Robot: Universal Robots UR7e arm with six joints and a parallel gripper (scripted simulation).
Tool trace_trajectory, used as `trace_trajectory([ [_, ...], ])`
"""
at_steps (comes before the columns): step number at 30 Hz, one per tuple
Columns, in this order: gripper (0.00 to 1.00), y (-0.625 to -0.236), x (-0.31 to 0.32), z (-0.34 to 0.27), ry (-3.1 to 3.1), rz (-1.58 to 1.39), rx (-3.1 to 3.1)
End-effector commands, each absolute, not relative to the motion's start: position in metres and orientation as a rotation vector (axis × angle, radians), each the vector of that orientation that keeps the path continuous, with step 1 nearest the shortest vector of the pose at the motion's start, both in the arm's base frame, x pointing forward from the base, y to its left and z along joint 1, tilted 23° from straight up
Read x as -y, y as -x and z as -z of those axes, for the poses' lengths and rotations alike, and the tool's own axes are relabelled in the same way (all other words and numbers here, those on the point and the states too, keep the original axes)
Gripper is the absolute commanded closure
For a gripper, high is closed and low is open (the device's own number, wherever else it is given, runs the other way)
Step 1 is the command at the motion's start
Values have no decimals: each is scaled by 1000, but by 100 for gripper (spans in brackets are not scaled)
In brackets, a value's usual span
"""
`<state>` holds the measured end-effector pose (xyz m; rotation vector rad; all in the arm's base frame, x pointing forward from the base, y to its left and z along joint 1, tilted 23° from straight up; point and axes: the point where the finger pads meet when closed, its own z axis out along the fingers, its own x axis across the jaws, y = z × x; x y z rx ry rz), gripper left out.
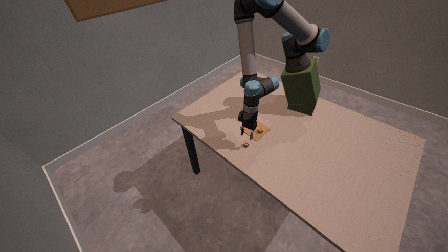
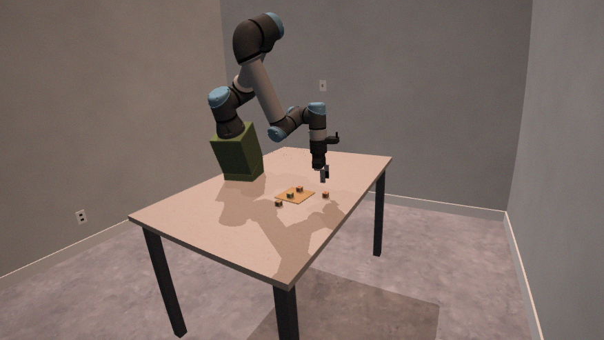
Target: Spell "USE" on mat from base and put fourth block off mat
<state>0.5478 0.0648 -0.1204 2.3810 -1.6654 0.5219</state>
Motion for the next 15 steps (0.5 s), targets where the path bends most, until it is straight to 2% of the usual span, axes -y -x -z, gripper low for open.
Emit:
trace_trajectory([
  [1, 0, -548, -65, 120, -2382, -524, 1666],
  [15, 0, -548, -65, 121, -2382, -524, 1666],
])
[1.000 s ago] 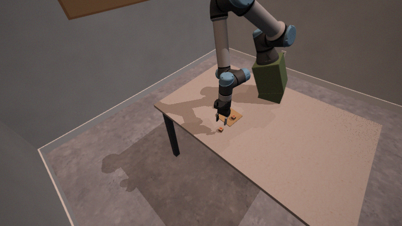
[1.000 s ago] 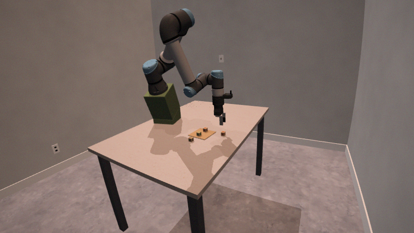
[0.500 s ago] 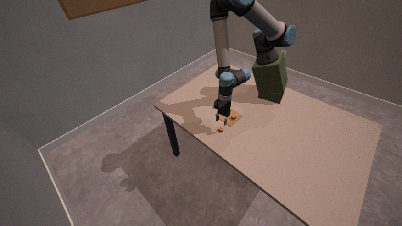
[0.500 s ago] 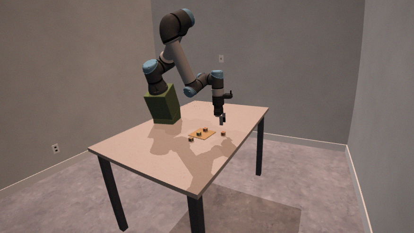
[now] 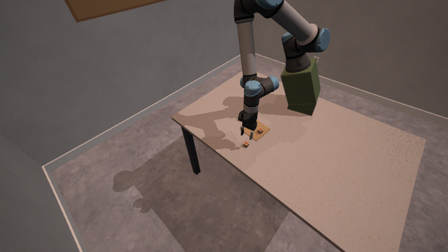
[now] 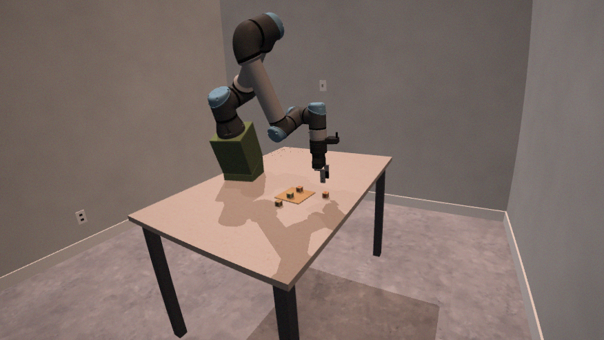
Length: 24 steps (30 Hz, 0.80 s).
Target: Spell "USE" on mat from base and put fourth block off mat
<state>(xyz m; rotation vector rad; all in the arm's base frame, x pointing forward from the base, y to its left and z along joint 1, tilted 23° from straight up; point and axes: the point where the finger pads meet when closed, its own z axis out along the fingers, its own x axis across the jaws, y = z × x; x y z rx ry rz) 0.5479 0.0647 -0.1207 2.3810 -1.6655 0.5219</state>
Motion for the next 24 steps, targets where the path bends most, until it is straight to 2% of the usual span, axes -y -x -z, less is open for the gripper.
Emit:
trace_trajectory([
  [1, 0, -549, -64, 121, -2381, -524, 1666],
  [24, 0, -553, -56, 145, -2381, -523, 1666],
])
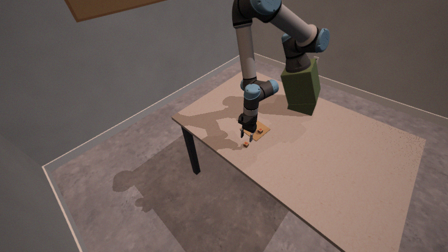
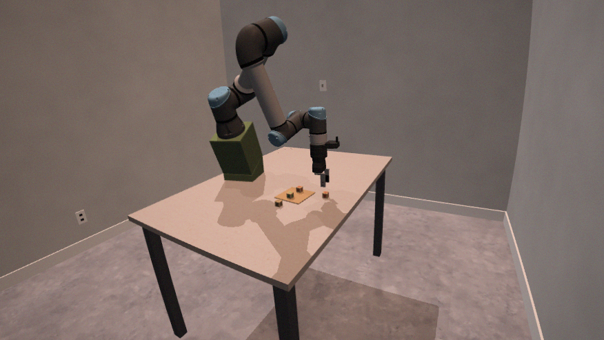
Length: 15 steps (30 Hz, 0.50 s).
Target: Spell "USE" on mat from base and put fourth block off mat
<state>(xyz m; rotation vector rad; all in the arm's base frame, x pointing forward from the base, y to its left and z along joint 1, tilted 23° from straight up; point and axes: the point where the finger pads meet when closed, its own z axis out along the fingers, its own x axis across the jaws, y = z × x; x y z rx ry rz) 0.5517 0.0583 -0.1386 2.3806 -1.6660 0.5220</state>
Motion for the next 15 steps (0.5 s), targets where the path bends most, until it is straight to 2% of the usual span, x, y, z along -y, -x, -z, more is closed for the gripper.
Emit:
trace_trajectory([
  [1, 0, -554, -55, 147, -2381, -523, 1666],
  [15, 0, -557, -50, 162, -2381, -523, 1666],
])
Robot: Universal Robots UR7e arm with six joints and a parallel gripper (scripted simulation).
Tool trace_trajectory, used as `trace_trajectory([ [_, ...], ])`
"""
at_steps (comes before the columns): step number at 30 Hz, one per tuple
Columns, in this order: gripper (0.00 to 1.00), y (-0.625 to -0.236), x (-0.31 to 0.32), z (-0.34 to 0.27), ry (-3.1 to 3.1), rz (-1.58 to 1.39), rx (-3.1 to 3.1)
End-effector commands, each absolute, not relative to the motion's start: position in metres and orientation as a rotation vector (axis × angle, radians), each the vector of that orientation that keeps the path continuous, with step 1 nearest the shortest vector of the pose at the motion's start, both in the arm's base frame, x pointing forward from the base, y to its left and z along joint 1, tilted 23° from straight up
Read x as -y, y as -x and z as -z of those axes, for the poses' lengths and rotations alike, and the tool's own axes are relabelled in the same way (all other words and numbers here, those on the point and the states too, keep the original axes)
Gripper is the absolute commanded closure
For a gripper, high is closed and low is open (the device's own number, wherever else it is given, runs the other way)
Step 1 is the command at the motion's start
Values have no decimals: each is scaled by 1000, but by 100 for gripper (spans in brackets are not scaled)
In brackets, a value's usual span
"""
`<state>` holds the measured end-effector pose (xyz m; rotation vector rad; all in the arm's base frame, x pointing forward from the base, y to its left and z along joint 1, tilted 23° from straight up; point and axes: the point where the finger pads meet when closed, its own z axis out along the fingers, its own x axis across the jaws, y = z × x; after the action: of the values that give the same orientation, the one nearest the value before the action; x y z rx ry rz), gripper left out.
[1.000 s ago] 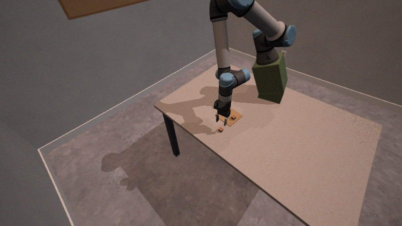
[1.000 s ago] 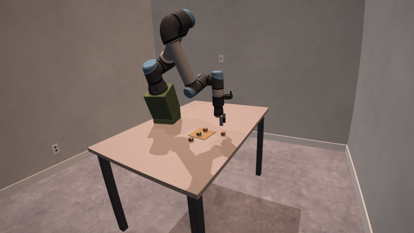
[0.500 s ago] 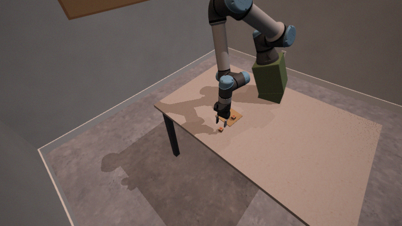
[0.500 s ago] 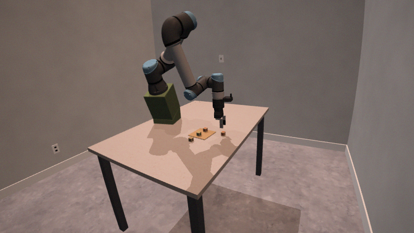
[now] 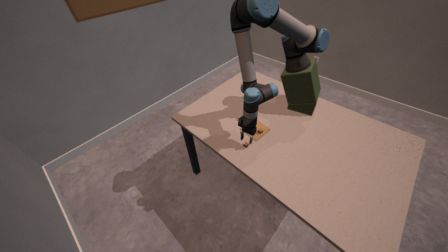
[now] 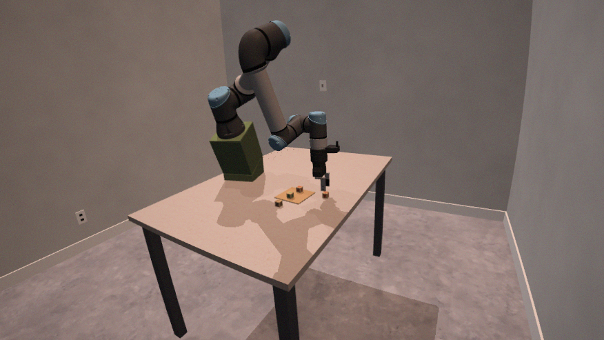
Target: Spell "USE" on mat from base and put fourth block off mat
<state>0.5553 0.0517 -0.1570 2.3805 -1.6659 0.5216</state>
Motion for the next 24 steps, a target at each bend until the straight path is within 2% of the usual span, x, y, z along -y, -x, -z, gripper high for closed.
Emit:
trace_trajectory([
  [1, 0, -557, -50, 163, -2381, -523, 1666],
  [24, 0, -558, -48, 168, -2381, -523, 1666],
])
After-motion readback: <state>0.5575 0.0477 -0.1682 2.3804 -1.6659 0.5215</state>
